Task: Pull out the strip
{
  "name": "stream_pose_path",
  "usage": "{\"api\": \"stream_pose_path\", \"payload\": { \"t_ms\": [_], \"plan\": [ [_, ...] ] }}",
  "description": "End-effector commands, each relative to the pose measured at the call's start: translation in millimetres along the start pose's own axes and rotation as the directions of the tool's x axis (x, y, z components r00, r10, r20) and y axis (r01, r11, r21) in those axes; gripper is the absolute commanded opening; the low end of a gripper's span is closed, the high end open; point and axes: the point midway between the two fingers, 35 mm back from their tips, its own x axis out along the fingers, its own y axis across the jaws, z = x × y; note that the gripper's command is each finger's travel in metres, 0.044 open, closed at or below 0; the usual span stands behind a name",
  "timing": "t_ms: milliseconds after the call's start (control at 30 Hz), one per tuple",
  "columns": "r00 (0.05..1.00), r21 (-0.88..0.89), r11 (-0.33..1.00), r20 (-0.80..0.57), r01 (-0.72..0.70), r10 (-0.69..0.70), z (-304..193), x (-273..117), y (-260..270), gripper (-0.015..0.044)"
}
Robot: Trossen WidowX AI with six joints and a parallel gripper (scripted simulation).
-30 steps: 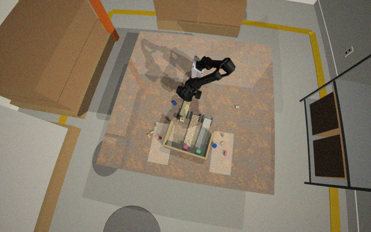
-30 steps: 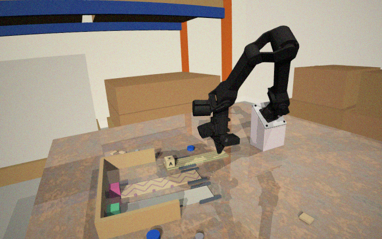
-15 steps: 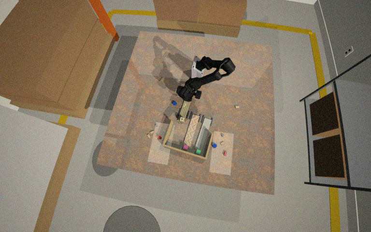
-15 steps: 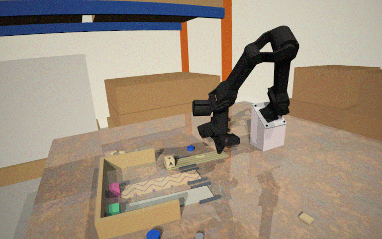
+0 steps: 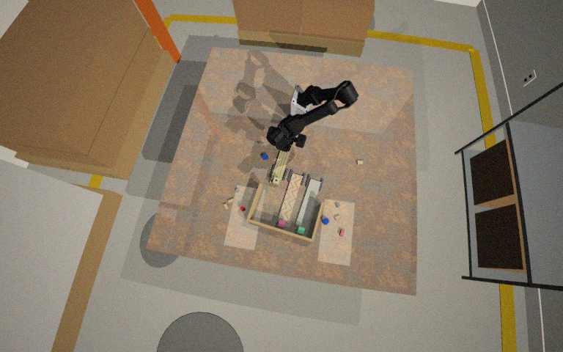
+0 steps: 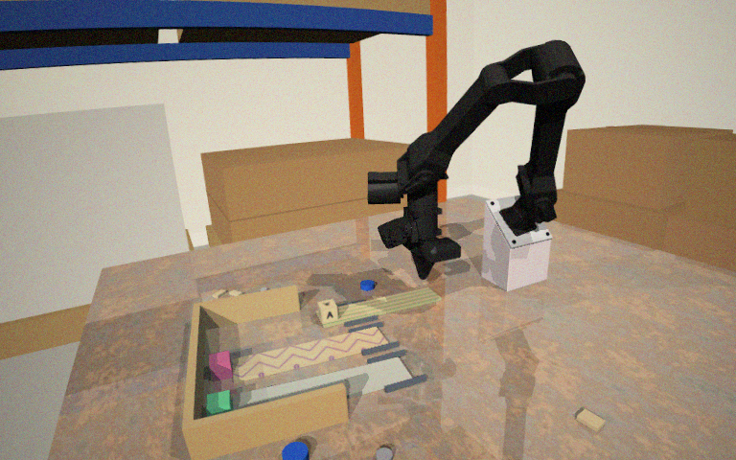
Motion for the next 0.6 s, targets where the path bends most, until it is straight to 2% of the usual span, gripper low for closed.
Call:
{"api": "stream_pose_path", "payload": {
  "t_ms": [0,433,467,567],
  "plan": [
    [1.000,-0.006,1.000,-0.002,0.006,-0.006,14.4,-2.0,0.7,0.0079],
    [1.000,-0.007,1.000,0.000,0.006,-0.006,67.3,-10.7,4.3,0.0420],
    [1.000,-0.007,1.000,0.000,0.006,-0.006,71.7,-11.4,4.5,0.0440],
    [1.000,-0.008,1.000,0.001,0.006,-0.006,83.7,-13.4,5.1,0.0440]
  ]
}}
